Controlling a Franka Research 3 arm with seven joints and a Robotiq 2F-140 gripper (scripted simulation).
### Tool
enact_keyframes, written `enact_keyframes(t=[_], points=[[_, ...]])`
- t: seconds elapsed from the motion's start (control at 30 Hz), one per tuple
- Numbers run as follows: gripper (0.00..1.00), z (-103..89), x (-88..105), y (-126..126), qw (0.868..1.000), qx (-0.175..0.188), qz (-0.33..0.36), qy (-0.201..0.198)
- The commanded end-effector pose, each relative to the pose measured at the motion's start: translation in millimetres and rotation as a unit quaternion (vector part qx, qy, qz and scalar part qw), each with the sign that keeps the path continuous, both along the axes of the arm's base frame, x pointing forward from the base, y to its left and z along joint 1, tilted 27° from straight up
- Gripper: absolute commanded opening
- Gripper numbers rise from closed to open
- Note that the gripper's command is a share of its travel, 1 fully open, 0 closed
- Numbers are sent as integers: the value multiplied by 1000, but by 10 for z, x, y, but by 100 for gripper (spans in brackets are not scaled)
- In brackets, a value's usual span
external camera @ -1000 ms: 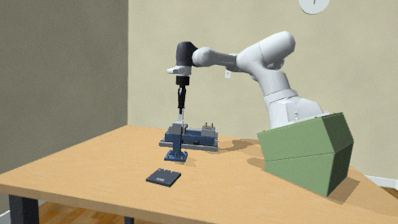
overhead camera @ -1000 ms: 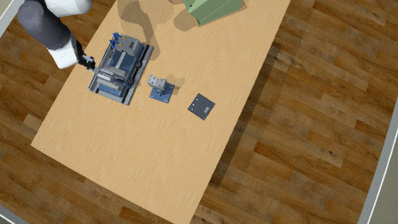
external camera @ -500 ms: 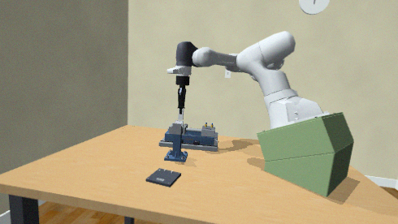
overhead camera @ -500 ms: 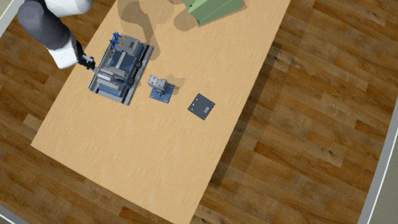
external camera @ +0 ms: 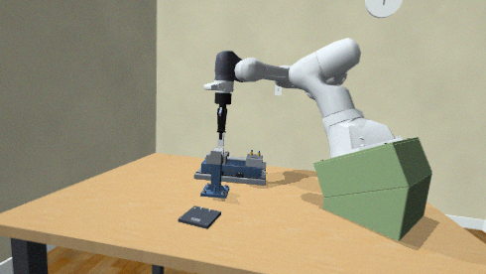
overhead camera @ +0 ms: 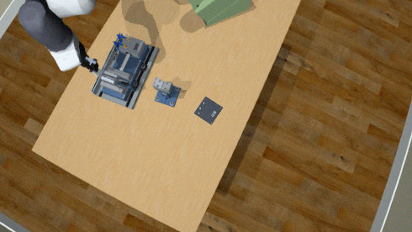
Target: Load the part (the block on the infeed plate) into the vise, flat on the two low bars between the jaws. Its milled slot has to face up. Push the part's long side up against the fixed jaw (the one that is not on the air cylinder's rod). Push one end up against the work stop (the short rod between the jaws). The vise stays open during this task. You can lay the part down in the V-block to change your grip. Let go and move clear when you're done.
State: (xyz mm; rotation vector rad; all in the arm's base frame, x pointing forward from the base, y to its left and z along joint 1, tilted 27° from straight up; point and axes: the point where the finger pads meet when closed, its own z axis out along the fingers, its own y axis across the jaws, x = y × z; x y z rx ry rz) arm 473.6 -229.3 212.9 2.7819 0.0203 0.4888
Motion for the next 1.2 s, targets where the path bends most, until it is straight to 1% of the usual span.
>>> enact_keyframes(t=[0.0, 1.17], points=[[0, -8, 2, -8, 1000, 0, 2, 0], [0, -78, 29, -31, 1000, 0, 2, 0]])
